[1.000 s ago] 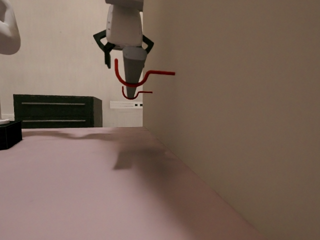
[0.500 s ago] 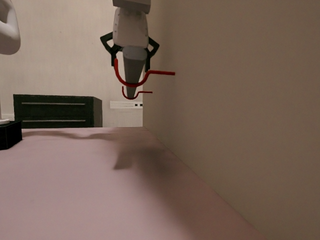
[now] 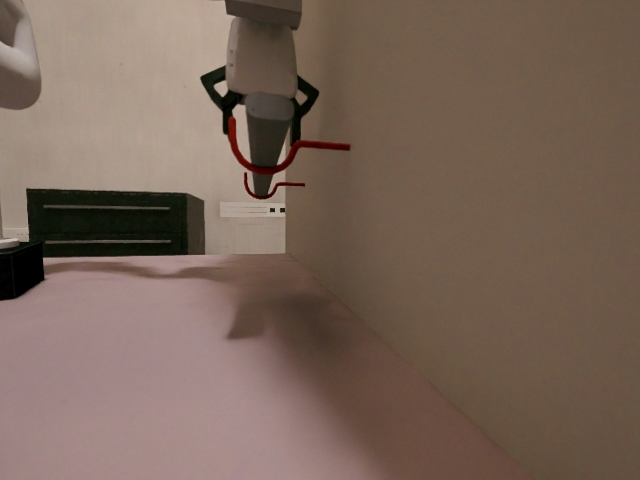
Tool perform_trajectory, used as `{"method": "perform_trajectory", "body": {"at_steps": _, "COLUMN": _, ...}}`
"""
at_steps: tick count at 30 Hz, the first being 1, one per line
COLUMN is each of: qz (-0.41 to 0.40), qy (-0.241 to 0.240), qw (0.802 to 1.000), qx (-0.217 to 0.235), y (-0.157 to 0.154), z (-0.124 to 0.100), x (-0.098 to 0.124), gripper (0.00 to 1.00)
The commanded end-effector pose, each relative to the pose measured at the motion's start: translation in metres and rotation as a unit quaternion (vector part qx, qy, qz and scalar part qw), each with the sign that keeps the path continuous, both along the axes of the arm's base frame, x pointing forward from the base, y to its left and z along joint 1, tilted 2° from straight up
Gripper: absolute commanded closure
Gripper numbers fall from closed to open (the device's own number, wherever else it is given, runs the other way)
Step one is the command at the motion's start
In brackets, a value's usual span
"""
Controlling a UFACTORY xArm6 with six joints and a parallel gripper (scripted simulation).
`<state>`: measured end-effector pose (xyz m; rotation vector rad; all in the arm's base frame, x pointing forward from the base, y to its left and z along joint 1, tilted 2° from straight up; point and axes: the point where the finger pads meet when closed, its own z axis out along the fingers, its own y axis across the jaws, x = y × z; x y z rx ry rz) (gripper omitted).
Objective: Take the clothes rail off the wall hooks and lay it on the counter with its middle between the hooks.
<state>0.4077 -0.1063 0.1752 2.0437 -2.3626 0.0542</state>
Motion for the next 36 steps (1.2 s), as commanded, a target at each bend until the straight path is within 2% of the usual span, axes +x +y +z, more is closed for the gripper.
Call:
{"method": "perform_trajectory", "body": {"at_steps": 1, "qz": 0.000, "qy": -0.002, "qw": 1.000, "qx": -0.001, "y": 0.000, "z": -0.001, "x": 0.001, "gripper": 0.00}}
{"method": "perform_trajectory", "body": {"at_steps": 36, "qz": 0.000, "qy": -0.002, "qw": 1.000, "qx": -0.001, "y": -0.001, "z": -0.022, "x": 0.002, "gripper": 0.00}}
